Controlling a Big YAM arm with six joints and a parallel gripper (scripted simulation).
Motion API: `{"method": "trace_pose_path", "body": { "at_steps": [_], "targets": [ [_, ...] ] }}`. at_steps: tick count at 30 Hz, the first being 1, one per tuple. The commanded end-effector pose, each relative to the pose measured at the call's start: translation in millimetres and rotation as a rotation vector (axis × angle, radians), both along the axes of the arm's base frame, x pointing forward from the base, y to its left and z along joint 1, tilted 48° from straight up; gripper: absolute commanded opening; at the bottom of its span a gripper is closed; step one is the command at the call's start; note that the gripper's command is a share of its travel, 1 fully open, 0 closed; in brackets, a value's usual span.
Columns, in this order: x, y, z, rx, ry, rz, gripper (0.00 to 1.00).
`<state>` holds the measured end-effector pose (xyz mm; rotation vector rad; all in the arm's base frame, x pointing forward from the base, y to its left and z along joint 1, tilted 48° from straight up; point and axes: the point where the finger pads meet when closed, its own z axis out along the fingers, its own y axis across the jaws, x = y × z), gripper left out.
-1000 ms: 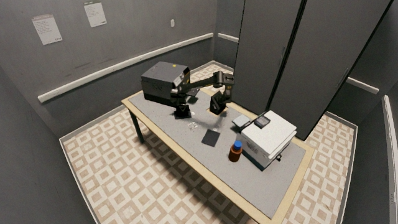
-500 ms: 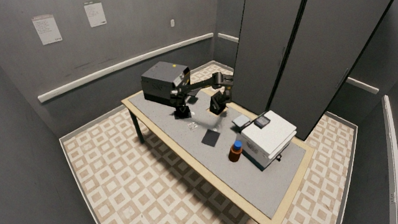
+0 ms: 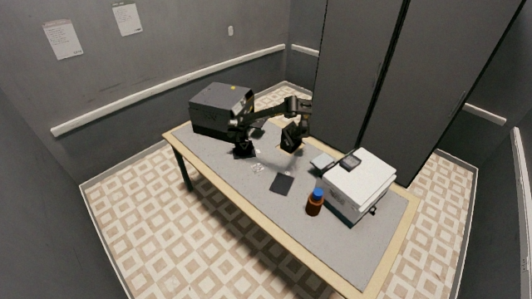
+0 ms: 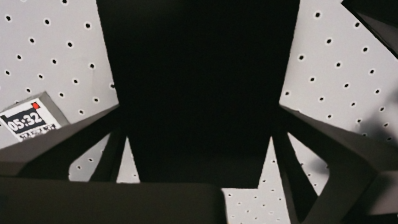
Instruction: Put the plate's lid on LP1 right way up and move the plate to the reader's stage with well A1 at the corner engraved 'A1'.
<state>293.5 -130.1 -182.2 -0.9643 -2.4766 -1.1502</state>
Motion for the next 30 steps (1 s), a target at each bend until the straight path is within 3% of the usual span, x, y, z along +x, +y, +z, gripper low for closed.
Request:
{"method": "trace_pose_path", "body": {
  "at_steps": [1,11,21,30],
  "targets": [
    [3.9,-9,2,-0.019,-0.024,-0.019,0.85],
    [8.2,5,-10,-0.01,0.001,0.006,0.85],
    [8.6,-8,0,-0.021,-0.024,-0.013,0.85],
    [0.1,-4,2,-0.007,-0.015,-0.016,0.85]
  ]
}}
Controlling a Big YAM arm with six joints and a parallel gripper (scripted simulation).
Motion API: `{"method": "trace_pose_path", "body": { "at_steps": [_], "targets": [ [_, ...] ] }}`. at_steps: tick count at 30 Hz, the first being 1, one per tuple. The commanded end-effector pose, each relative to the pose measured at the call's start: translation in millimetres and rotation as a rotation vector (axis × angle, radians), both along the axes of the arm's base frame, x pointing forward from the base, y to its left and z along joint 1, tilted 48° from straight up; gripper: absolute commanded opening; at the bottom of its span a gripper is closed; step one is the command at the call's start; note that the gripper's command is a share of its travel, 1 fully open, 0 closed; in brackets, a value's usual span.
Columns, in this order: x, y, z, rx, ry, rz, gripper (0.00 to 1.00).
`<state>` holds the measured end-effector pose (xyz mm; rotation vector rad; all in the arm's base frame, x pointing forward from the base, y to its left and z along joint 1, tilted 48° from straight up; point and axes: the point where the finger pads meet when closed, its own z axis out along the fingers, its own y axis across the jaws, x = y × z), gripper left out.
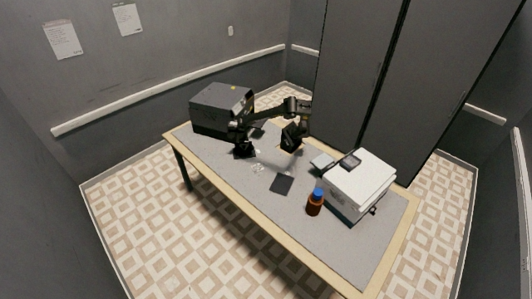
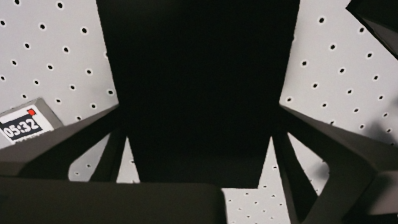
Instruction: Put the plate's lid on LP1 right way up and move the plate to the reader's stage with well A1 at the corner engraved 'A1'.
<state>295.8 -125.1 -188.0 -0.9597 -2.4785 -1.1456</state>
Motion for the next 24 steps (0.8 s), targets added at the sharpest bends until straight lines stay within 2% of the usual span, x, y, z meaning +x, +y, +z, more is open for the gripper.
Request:
{"method": "trace_pose_path", "body": {
  "at_steps": [1,10,24],
  "targets": [
    [-4.2,-7,6,-0.002,-0.013,-0.021,0.85],
    [0.1,-10,-7,-0.008,-0.002,-0.038,0.85],
    [13.6,-3,-3,-0.024,-0.023,0.002,0.85]
  ]
}}
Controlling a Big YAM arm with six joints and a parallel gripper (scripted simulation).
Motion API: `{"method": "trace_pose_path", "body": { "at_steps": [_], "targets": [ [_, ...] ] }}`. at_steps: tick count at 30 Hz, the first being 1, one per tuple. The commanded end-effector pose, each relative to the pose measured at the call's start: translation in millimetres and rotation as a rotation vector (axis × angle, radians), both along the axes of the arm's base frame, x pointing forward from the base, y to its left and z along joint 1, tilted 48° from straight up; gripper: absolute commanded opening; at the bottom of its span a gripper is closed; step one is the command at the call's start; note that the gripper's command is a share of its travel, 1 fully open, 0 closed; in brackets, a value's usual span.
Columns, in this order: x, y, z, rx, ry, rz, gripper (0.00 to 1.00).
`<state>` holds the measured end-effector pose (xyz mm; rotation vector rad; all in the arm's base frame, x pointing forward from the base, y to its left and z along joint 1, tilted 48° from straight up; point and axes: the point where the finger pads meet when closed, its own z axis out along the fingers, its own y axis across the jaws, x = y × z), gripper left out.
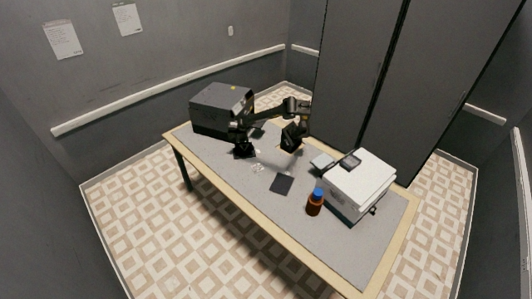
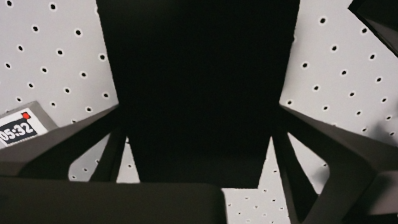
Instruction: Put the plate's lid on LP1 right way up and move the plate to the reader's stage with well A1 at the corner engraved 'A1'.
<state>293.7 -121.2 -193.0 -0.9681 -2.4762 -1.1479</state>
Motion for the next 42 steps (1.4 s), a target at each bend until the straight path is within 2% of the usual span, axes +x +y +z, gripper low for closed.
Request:
{"method": "trace_pose_path", "body": {
  "at_steps": [1,5,18,28,42],
  "targets": [
    [15.1,-5,-1,-0.023,-0.022,0.008,0.85],
    [10.3,-3,-9,-0.016,-0.011,-0.005,0.85],
    [0.1,-1,-3,-0.011,-0.006,-0.028,0.85],
    [5.8,12,-14,-0.003,-0.001,0.011,0.85],
    [13.6,-10,-8,-0.037,-0.034,-0.025,0.85]
  ]
}}
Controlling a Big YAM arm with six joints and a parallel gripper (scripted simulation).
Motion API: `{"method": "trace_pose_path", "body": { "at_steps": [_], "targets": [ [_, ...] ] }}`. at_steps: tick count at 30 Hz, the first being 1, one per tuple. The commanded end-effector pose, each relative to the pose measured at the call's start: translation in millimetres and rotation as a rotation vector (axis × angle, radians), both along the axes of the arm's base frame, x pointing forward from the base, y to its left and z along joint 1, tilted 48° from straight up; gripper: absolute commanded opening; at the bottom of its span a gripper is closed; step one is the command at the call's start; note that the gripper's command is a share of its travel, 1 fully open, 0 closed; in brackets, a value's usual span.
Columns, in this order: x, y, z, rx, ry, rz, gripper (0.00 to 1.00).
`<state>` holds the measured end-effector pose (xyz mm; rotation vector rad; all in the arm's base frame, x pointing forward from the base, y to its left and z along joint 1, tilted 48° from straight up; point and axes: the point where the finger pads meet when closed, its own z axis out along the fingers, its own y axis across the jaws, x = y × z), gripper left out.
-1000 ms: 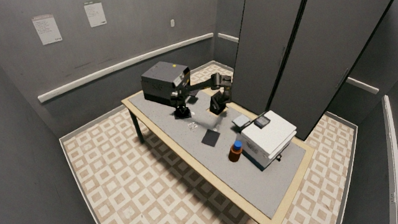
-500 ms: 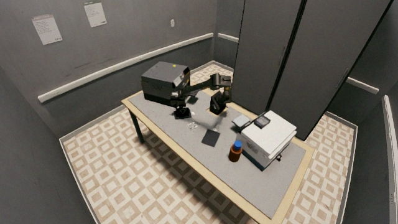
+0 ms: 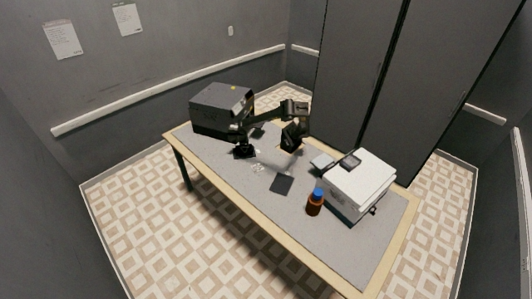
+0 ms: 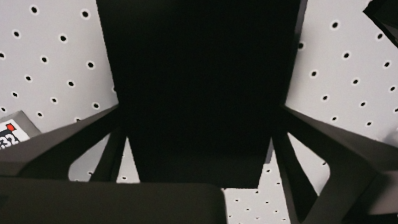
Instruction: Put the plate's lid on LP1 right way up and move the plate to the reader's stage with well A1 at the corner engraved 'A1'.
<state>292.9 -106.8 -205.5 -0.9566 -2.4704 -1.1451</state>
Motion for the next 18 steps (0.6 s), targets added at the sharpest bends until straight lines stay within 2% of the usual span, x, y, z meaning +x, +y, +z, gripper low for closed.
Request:
{"method": "trace_pose_path", "body": {
  "at_steps": [1,9,18],
  "targets": [
    [14.9,-25,4,-0.042,-0.041,-0.035,0.85],
    [14.6,-15,-2,-0.03,-0.031,-0.025,0.85],
    [-1.3,12,-8,0.002,0.007,-0.003,0.85]
  ]
}}
